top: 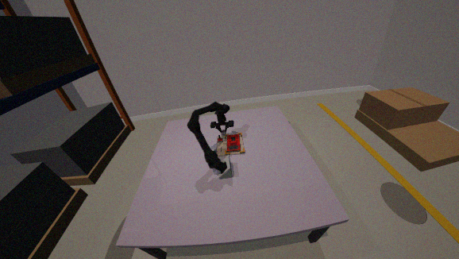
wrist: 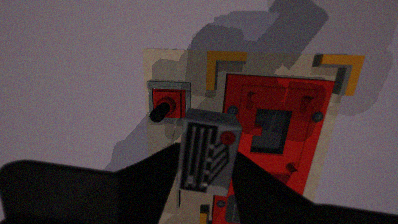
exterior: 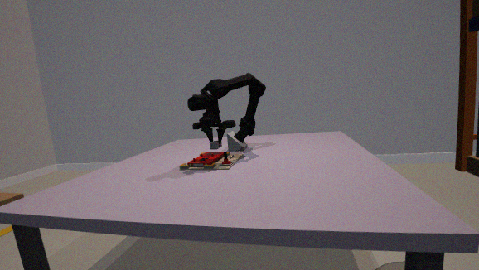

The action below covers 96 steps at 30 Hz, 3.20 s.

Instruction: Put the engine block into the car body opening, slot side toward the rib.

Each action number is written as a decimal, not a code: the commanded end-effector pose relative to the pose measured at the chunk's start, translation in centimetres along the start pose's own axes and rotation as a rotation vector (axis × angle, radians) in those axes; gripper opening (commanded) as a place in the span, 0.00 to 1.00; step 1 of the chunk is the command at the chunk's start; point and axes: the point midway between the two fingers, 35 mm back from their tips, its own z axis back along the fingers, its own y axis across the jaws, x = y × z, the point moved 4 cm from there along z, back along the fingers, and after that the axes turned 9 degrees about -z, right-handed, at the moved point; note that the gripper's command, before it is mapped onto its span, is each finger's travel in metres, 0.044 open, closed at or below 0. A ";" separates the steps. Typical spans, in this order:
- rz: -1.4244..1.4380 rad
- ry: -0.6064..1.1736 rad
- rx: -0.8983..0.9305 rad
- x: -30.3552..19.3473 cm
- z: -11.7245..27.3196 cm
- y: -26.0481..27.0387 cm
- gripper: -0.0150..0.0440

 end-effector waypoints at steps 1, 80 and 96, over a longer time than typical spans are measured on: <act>0.010 -0.003 -0.005 0.2 -0.3 -1.1 0.25; 0.076 -0.003 -0.001 0.8 -3.4 -7.5 0.52; 0.073 -0.003 -0.001 0.8 -3.5 -7.5 0.52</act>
